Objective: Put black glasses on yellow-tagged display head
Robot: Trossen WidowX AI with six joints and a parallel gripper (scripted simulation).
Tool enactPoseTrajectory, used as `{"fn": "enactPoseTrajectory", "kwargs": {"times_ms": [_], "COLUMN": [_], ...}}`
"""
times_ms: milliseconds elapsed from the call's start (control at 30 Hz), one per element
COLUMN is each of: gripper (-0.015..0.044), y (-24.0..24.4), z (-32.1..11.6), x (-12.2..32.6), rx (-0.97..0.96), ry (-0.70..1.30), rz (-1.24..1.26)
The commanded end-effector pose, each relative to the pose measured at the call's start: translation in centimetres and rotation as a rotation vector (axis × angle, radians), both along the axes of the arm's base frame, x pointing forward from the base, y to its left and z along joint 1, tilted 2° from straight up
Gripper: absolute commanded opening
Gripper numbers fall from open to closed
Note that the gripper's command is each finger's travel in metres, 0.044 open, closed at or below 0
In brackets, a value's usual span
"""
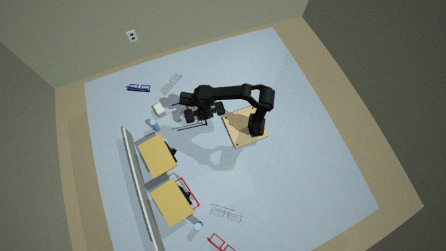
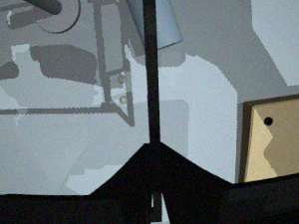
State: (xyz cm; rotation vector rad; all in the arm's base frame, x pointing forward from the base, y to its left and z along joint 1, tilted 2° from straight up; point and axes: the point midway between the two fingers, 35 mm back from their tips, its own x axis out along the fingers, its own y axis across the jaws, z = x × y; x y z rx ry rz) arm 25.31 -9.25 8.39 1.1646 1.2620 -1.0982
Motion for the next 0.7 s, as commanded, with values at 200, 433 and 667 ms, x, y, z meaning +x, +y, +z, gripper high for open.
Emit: {"fn": "enactPoseTrajectory", "kwargs": {"times_ms": [200, 433, 667], "gripper": [0.0000, 0.0000, 0.0000], "y": [-0.6, -0.9, -1.0], "z": [1.9, 5.2, 5.9], "x": [0.2, 0.1, 0.0], "rx": [-0.001, -0.001, -0.001], "ry": [0.002, 0.002, 0.002], "rz": [0.004, 0.004, 0.004]}}
